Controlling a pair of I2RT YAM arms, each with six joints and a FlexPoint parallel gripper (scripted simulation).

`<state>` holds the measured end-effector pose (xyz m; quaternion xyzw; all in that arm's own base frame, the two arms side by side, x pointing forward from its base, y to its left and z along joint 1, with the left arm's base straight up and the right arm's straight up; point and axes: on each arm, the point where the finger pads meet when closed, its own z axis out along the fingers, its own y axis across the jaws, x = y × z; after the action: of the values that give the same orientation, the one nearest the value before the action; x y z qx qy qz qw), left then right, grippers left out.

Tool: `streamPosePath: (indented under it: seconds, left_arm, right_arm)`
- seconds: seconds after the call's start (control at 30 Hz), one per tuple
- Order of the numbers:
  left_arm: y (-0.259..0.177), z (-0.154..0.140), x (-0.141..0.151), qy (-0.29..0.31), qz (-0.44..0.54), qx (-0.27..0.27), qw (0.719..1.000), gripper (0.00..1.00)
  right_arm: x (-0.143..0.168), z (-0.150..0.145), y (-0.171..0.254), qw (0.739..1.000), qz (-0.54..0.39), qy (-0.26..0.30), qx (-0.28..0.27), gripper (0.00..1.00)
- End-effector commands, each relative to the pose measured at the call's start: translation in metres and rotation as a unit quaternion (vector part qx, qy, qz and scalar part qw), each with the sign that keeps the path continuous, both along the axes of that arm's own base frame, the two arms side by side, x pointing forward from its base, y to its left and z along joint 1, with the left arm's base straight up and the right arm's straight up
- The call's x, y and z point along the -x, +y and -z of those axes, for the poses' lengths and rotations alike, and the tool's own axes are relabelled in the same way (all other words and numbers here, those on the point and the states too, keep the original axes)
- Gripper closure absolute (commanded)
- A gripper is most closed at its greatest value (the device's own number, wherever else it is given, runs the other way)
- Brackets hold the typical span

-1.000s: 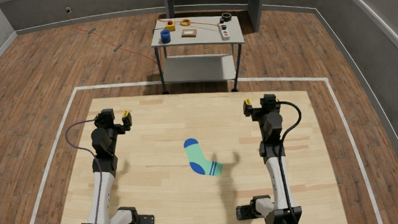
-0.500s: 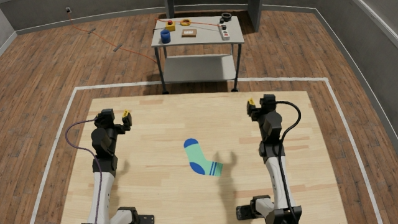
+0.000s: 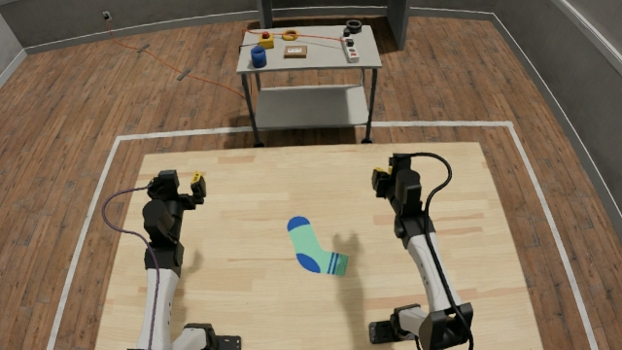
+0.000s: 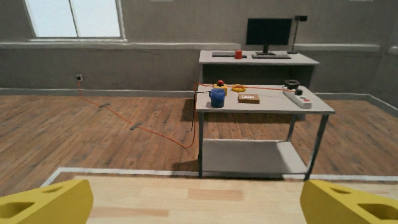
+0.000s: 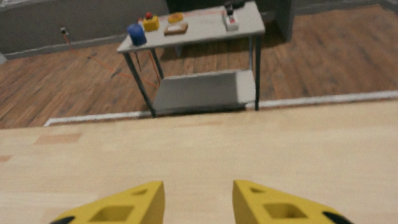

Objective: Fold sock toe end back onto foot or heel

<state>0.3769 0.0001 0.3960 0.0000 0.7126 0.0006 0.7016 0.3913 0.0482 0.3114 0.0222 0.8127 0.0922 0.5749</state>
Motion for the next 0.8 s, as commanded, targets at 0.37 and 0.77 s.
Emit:
streamPosePath:
  seconds: [0.37,0.77]
  left_arm:
    - [0.000,-0.006,0.002,-0.008,0.000,0.000,1.000,0.00]
    - [0.000,-0.006,0.002,-0.008,0.000,0.000,1.000,0.00]
  right_arm:
    - [0.016,0.082,0.053,0.978,-0.020,0.196,-0.070,0.66]
    - [0.049,0.141,0.083,0.938,-0.010,0.336,-0.084,0.66]
